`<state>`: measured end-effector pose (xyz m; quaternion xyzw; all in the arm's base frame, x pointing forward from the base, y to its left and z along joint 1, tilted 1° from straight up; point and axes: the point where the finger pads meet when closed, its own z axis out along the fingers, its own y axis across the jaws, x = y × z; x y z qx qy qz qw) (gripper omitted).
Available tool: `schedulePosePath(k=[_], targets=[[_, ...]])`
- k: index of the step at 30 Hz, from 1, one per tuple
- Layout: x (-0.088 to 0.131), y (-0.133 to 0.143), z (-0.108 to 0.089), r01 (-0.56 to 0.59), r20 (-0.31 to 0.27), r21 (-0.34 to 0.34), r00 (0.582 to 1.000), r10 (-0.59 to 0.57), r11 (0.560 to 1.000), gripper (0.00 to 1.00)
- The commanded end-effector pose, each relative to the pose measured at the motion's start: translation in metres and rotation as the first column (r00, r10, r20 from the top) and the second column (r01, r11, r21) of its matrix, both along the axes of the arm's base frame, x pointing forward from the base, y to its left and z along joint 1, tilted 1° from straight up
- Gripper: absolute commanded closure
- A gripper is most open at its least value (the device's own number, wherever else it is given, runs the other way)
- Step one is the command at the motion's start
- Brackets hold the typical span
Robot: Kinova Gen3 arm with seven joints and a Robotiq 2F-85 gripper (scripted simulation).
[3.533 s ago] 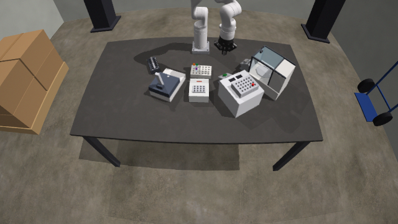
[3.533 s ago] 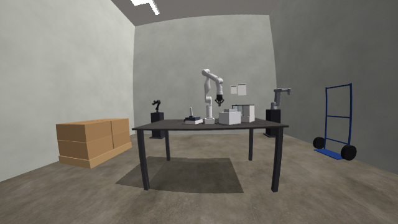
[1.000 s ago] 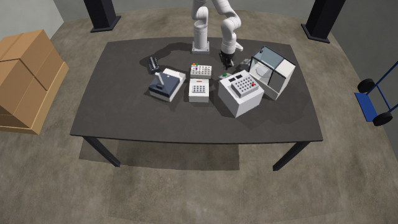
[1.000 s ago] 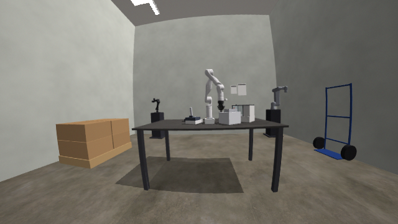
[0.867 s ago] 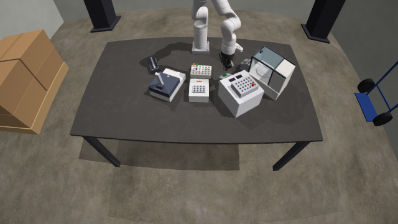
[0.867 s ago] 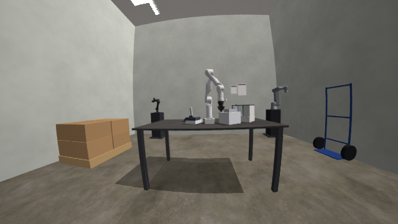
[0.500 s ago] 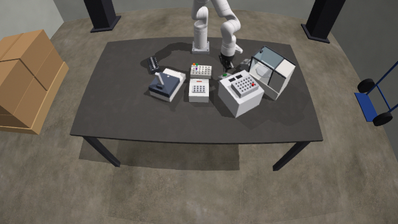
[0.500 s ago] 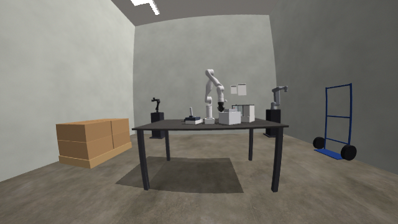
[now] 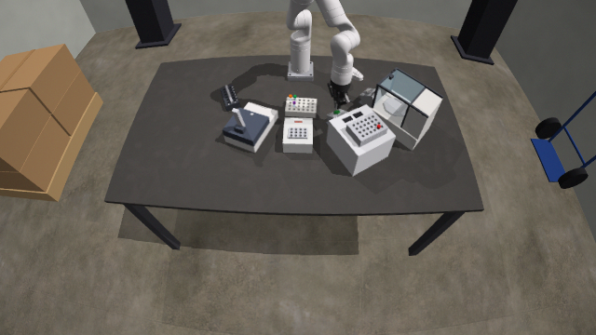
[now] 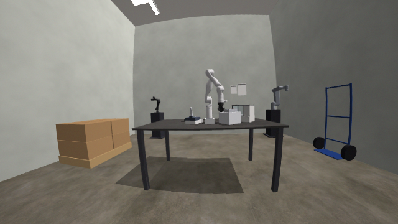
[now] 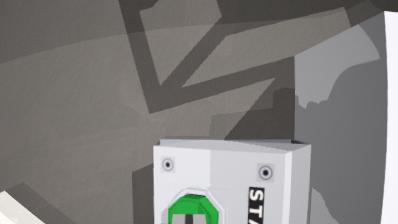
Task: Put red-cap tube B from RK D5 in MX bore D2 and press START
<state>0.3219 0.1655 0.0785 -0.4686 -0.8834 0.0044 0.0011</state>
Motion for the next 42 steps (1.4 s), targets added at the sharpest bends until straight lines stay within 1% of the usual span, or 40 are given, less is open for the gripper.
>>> schedulePosePath(k=[1, 29, 42], targets=[[0.000, 0.000, -0.002, 0.000, 0.001, 0.001, 1.000, 0.000, 1.000, 0.90], [0.000, 0.000, -0.019, 0.000, 0.001, 0.001, 1.000, 0.000, 1.000, 0.90], [0.000, 0.000, -0.023, 0.000, 0.001, 0.001, 1.000, 0.000, 1.000, 0.90]])
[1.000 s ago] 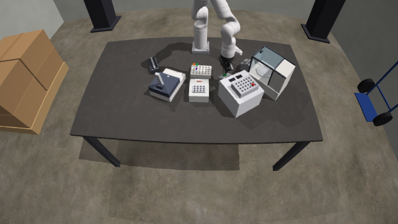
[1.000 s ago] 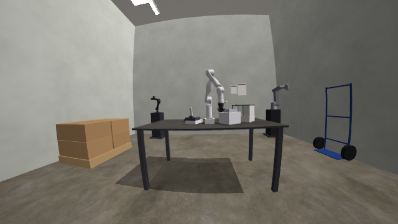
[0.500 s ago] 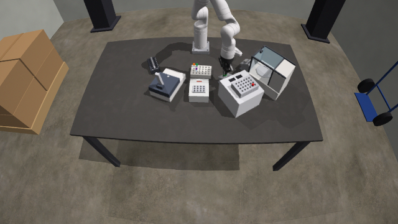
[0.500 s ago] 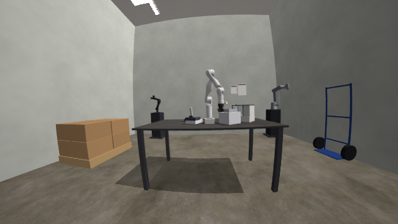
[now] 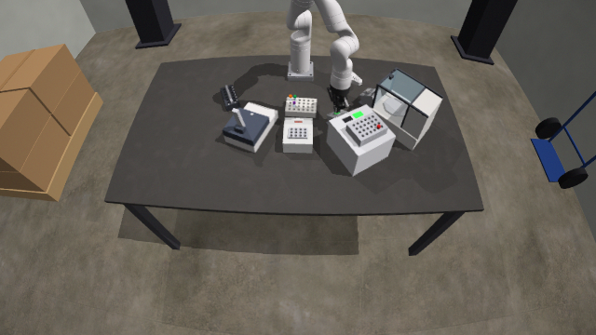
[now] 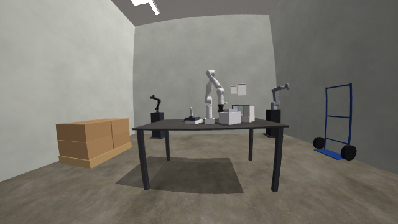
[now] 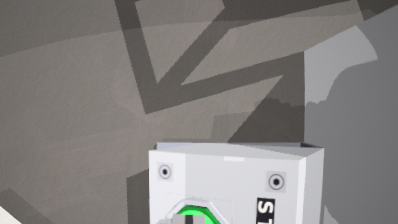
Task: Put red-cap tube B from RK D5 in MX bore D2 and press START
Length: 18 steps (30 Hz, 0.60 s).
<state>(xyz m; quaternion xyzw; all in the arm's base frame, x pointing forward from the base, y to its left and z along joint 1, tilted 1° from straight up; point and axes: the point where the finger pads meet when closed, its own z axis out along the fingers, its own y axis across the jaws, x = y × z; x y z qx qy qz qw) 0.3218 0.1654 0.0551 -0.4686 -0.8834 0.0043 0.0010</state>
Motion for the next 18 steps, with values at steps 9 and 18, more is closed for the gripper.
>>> schedulePosePath(k=[9, 18], targets=[[0.0004, 0.0002, 0.0003, 0.000, 0.001, 0.001, 1.000, 0.000, 1.000, 0.90], [0.0004, 0.0002, 0.0042, 0.000, 0.001, 0.001, 1.000, 0.000, 1.000, 0.90]])
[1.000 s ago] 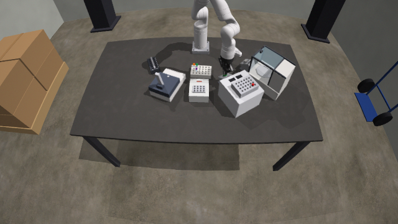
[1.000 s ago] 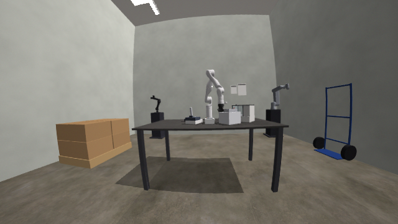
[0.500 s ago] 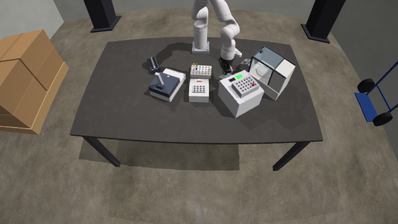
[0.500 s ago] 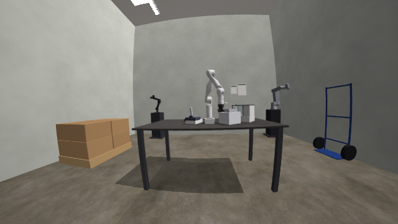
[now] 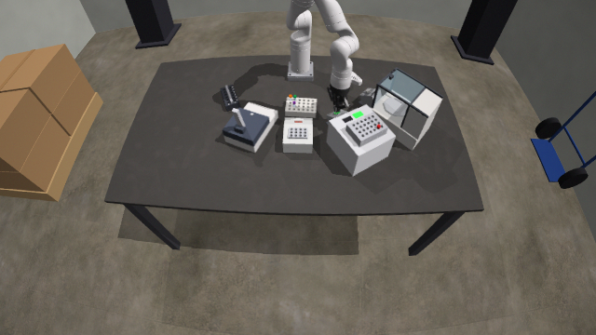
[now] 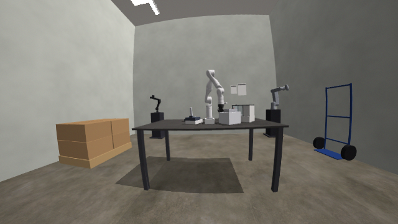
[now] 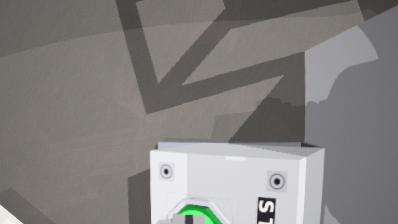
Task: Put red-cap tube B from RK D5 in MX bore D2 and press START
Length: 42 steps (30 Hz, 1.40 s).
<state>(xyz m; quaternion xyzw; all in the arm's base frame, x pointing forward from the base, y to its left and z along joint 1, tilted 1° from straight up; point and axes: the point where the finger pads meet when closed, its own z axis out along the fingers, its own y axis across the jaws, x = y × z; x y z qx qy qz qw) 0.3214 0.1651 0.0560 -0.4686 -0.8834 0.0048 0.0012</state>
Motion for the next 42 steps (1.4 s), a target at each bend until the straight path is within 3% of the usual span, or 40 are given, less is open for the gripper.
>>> schedulePosePath(k=[1, 42], targets=[[0.001, 0.001, 0.005, 0.000, 0.002, 0.001, 1.000, 0.000, 1.000, 0.90], [0.001, 0.001, 0.051, 0.000, 0.002, 0.001, 1.000, 0.000, 1.000, 0.90]])
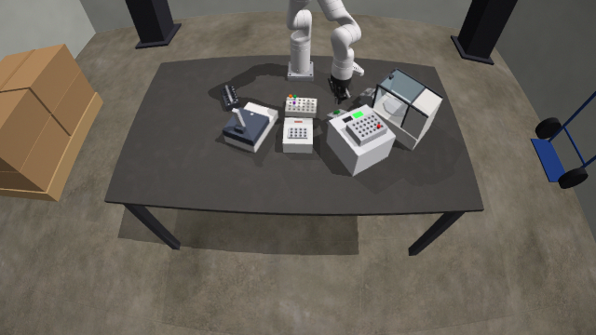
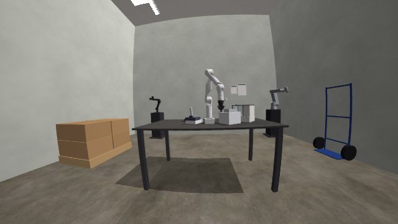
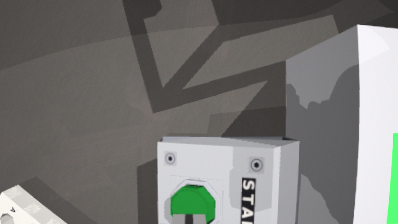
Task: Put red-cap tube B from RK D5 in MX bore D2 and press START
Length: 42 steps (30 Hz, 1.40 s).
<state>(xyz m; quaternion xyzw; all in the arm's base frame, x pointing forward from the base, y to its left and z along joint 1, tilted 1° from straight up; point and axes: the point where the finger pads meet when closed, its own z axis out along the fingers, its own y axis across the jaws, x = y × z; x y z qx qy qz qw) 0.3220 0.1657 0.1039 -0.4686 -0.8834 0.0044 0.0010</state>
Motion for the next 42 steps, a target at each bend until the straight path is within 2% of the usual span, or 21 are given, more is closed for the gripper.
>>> schedulePosePath(k=[1, 29, 42], targets=[[0.000, 0.000, 0.005, 0.000, 0.001, 0.001, 1.000, 0.000, 1.000, 0.90], [0.001, 0.000, 0.039, 0.000, 0.001, 0.001, 1.000, 0.000, 1.000, 0.90], [0.001, 0.000, 0.044, 0.000, 0.001, 0.001, 1.000, 0.000, 1.000, 0.90]])
